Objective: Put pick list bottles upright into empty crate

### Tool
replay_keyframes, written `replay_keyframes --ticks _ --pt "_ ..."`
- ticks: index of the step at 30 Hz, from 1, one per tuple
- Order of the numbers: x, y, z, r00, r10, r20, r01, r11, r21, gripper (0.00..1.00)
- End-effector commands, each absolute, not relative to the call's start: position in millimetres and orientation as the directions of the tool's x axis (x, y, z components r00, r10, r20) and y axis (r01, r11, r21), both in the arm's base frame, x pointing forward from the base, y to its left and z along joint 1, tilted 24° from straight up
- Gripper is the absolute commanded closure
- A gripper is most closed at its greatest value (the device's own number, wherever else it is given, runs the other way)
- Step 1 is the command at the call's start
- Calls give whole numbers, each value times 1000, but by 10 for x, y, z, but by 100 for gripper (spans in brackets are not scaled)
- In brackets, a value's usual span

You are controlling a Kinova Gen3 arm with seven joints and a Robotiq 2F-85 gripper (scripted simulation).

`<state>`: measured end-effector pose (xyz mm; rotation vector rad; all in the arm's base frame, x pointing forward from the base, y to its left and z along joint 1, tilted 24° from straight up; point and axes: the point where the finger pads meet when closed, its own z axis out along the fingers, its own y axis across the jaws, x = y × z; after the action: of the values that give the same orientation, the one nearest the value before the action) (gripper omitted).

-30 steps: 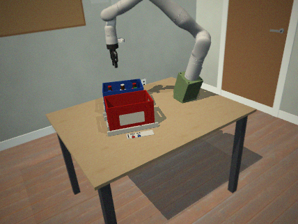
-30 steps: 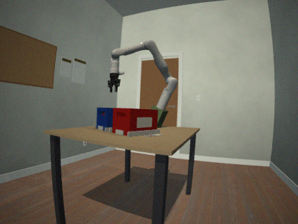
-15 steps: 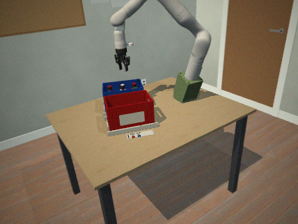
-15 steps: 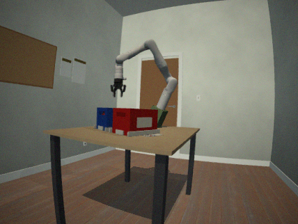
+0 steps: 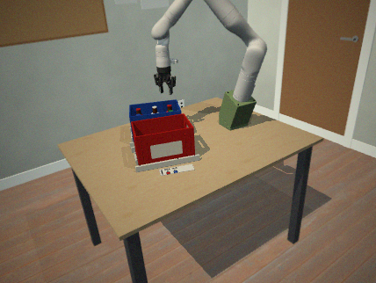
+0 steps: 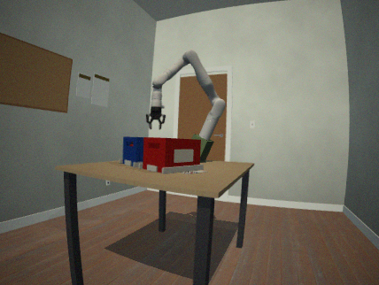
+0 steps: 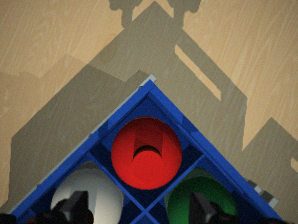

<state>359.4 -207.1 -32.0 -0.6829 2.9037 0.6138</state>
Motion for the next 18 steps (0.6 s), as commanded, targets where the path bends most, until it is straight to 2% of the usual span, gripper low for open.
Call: replay_keyframes --ticks 1,18 --pt "3475 -2038 -390 -895 -406 -184 -446 820 359 33" --pt "3475 -2006 -463 -895 -406 -184 -446 820 359 33"
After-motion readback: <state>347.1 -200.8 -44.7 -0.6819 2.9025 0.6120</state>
